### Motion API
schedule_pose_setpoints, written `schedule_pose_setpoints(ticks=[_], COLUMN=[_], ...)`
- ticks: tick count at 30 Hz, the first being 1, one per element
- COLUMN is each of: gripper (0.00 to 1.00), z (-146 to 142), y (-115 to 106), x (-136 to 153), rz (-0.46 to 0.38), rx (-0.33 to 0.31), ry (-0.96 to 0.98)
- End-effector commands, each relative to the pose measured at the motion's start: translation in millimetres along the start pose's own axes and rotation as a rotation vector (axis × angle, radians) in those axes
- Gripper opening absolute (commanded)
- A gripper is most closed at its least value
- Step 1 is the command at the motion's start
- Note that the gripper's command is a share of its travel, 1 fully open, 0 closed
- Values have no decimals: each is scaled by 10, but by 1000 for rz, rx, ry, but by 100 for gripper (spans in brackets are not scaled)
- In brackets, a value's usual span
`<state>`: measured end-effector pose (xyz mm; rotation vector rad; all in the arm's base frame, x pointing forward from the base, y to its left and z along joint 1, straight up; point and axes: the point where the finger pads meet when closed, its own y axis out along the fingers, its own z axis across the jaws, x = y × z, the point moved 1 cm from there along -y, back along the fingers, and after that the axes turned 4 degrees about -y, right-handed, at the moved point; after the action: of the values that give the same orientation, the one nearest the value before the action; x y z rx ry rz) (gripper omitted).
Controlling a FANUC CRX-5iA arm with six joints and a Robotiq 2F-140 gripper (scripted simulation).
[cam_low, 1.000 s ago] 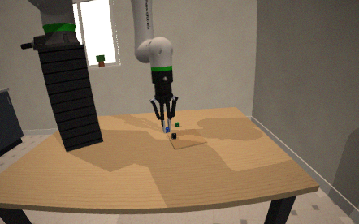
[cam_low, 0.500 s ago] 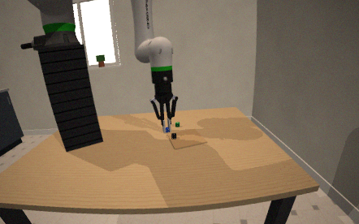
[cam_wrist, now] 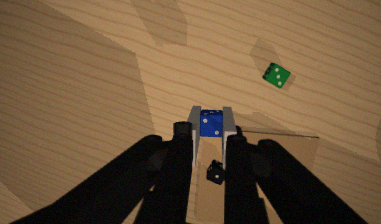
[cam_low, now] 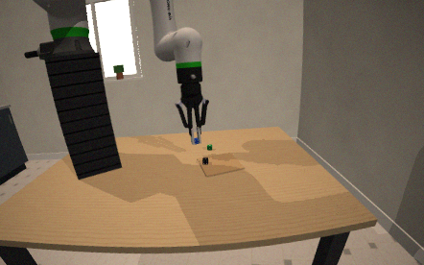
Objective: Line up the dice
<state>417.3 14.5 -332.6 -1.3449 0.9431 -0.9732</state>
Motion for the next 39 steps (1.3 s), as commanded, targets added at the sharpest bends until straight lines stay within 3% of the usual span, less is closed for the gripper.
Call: schedule_pose_setpoints(ticks=[1, 4, 17, 21, 24, 26, 39], gripper=[9, 9, 9, 9, 9, 9, 9], z=[4, 5, 12, 294, 333, 456, 485], y=[-283, -398, -433, -435, -439, -459, -467], x=[2, 4, 15, 523, 615, 973, 1078], rz=[13, 13, 13, 12, 12, 12, 12], rx=[-7, -7, -7, -8, -9, -9, -9], ry=[0, 0, 5, 212, 246, 372, 407])
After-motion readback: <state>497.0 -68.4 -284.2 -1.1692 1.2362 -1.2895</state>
